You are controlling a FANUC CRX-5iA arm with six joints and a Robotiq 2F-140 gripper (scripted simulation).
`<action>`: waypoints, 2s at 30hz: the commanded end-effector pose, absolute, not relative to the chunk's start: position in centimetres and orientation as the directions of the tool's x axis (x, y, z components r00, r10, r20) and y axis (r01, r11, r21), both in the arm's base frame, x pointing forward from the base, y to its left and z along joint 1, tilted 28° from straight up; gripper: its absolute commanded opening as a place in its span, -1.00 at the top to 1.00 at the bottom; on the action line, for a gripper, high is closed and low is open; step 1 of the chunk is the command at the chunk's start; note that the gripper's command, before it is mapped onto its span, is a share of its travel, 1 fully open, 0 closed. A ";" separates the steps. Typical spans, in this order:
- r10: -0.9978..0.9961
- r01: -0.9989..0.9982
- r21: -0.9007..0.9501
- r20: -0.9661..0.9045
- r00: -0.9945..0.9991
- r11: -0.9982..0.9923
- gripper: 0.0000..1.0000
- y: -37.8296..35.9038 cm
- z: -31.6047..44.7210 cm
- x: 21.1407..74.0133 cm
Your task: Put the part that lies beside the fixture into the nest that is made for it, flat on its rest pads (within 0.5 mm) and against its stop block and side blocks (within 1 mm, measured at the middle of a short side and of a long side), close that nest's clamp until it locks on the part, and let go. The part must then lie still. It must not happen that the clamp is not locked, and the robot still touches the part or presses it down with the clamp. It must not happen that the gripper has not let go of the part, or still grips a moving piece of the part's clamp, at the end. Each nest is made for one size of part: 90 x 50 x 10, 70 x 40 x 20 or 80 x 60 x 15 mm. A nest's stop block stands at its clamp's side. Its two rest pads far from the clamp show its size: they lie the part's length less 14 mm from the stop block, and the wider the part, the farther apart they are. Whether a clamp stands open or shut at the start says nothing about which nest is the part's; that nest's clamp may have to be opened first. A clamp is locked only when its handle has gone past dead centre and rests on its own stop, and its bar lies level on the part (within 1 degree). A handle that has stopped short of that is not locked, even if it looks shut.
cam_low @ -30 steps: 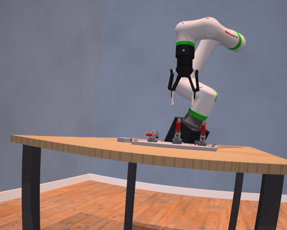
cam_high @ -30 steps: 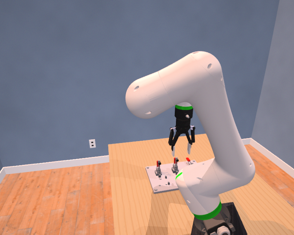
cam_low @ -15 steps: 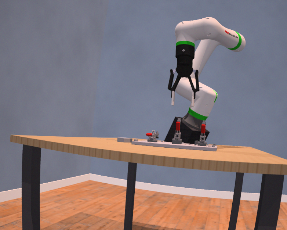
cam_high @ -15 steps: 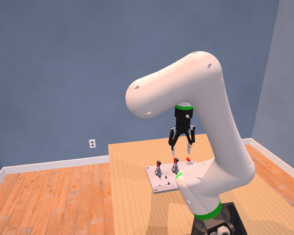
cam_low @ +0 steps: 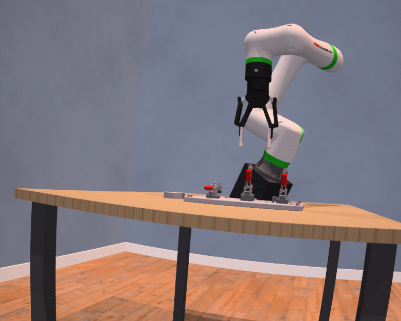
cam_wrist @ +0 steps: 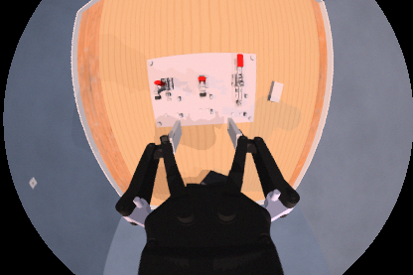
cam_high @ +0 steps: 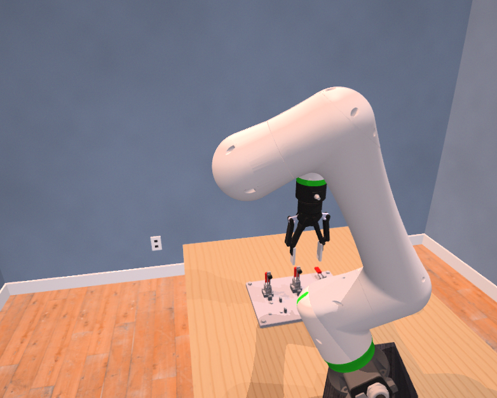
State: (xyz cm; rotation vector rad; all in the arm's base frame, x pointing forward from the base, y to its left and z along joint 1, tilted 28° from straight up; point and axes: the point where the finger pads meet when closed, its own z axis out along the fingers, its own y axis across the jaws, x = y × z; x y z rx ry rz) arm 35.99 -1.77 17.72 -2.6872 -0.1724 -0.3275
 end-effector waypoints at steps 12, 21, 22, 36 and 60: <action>0.070 0.170 -0.397 0.255 0.964 -0.902 -0.16 -4.8 16.5 37.0; 0.070 0.170 -0.397 0.255 0.964 -0.902 -0.16 -8.8 14.9 38.4; 0.070 0.170 -0.397 0.255 0.964 -0.902 -0.16 -9.5 14.6 38.6; 0.070 0.170 -0.397 0.255 0.964 -0.902 -0.16 -18.0 11.2 41.4; 0.070 0.170 -0.397 0.255 0.964 -0.902 -0.16 -24.7 8.4 43.7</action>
